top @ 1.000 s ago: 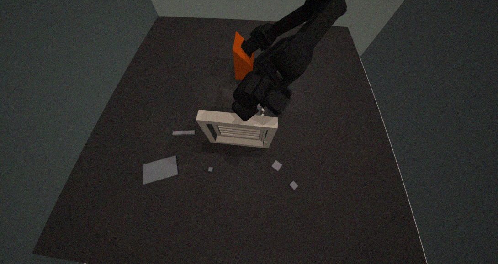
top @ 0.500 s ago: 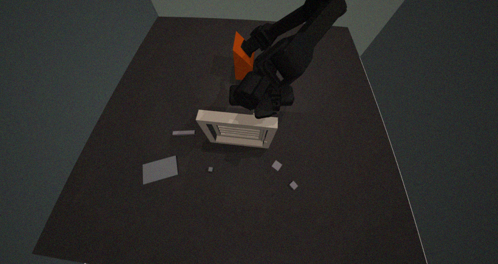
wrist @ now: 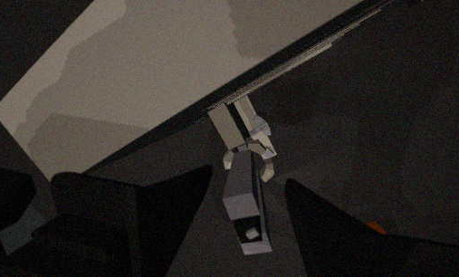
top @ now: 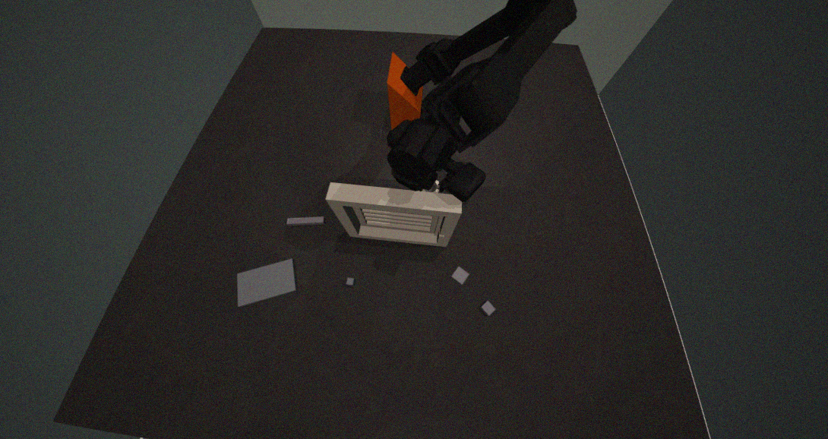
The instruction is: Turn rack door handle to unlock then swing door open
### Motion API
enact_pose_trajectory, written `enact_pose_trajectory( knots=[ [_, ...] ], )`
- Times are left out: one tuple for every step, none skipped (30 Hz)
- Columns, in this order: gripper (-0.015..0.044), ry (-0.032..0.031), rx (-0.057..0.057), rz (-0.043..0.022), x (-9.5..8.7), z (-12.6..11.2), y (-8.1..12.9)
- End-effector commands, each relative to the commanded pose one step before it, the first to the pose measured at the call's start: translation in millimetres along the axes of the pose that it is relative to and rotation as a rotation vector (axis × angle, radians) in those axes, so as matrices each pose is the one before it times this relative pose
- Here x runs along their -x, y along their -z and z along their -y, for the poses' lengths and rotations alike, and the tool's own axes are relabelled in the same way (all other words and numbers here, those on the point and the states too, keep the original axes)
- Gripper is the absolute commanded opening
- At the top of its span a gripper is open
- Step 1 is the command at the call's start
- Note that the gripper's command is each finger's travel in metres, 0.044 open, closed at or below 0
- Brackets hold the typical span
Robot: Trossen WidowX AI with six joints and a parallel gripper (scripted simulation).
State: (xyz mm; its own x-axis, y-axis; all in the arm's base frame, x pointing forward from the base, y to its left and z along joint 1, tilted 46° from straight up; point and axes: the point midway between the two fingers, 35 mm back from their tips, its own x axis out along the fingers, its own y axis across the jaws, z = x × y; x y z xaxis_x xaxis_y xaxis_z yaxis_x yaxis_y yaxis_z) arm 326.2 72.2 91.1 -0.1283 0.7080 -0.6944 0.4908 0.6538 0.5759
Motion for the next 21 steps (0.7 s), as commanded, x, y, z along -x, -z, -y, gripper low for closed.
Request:
enact_pose_trajectory(
  knots=[
    [0.0280,0.00128,-0.2002,0.00079,-0.33,0.36,-0.15],
    [0.0280,-0.00002,-0.0495,-0.00003,0.00,-0.01,0.01],
    [0.0280,-0.00002,-0.0496,-0.00003,0.00,-0.01,0.01],
    [0.0280,-0.00002,-0.0496,-0.00003,0.00,-0.01,0.01],
    [0.0280,-0.00001,-0.0495,-0.00002,0.00,-0.01,0.01],
    [0.0280,-0.00001,-0.0495,-0.00002,0.00,-0.01,0.01],
    [0.0280,-0.00001,-0.0495,-0.00003,0.00,-0.01,0.01],
    [0.0280,-0.00001,-0.0495,-0.00003,0.00,-0.01,0.01],
    [0.0280,-0.00001,-0.0495,-0.00003,0.00,-0.01,0.01],
    [0.0280,-0.00001,-0.0495,-0.00003,0.00,0.00,0.01],
    [0.0280,-0.00001,-0.0495,-0.00003,0.00,0.00,0.01],
    [0.0280,0.00000,-0.0496,-0.00004,0.00,0.00,0.01],
    [0.0280,0.00000,-0.0496,-0.00005,0.00,0.00,0.01],
    [0.0280,0.00000,-0.0496,-0.00005,0.00,0.00,0.01],
    [0.0280,0.00000,-0.0496,-0.00005,0.00,0.00,0.01],
    [0.0280,0.00001,-0.0496,-0.00005,0.00,0.00,0.01],
    [0.0280,0.00001,-0.0496,-0.00005,0.00,0.00,0.01],
    [0.0280,0.00001,-0.0496,-0.00005,0.00,0.00,0.01],
    [0.0280,0.00001,-0.0409,-0.00004,0.00,0.00,0.01],
    [0.0280,0.00001,-0.0246,-0.00002,0.00,0.00,0.01],
    [0.0280,0.00000,-0.0082,-0.00001,0.00,0.00,0.00]
  ],
)
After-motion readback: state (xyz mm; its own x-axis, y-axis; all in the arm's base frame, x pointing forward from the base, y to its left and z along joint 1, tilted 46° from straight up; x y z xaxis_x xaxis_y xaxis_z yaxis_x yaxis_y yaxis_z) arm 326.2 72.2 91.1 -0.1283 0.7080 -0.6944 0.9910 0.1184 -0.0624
